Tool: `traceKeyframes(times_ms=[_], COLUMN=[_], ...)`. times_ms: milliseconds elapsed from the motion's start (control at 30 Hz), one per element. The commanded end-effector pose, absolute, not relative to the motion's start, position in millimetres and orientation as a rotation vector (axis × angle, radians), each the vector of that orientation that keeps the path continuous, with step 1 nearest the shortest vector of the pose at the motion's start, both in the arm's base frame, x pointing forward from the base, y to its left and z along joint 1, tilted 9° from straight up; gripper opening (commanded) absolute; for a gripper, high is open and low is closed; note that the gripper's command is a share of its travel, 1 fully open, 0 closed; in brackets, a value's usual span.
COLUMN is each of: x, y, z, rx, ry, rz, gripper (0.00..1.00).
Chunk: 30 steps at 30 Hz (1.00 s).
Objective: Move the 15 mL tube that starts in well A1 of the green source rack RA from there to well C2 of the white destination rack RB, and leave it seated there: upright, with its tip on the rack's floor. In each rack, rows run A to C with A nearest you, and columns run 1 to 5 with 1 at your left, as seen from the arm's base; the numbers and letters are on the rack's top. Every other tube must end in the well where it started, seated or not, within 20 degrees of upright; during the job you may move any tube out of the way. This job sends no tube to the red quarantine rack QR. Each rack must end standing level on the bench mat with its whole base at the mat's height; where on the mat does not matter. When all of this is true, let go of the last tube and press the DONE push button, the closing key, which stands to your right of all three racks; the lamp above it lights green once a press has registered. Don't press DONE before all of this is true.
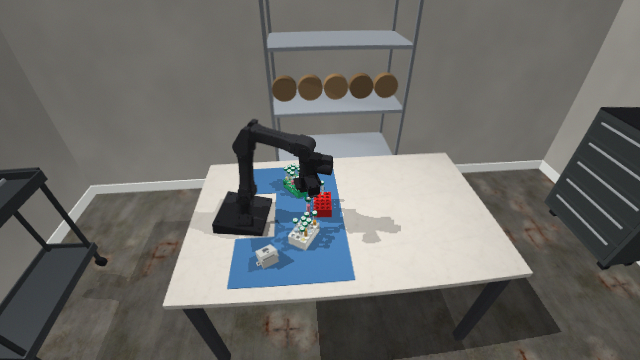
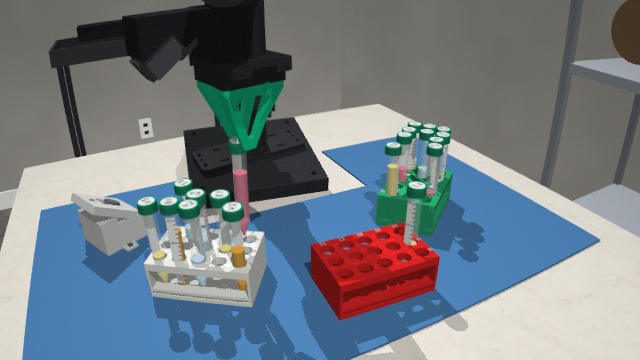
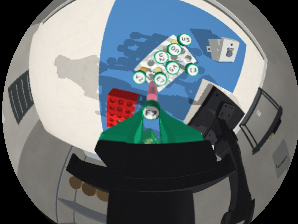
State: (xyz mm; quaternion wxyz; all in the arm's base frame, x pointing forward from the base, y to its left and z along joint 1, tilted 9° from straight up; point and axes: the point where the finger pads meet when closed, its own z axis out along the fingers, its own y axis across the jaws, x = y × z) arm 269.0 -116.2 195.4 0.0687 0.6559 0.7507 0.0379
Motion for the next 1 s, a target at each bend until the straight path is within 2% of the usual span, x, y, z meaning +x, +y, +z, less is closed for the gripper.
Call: traceKeyframes(times_ms=[0,967], x=[263.9,230.1], y=[-113.8,-89.3], z=[201.7,196.8], rx=[1.966,1.967], ry=[2.246,2.247], rz=[0.116,0.116], gripper=[0.00,0.00])
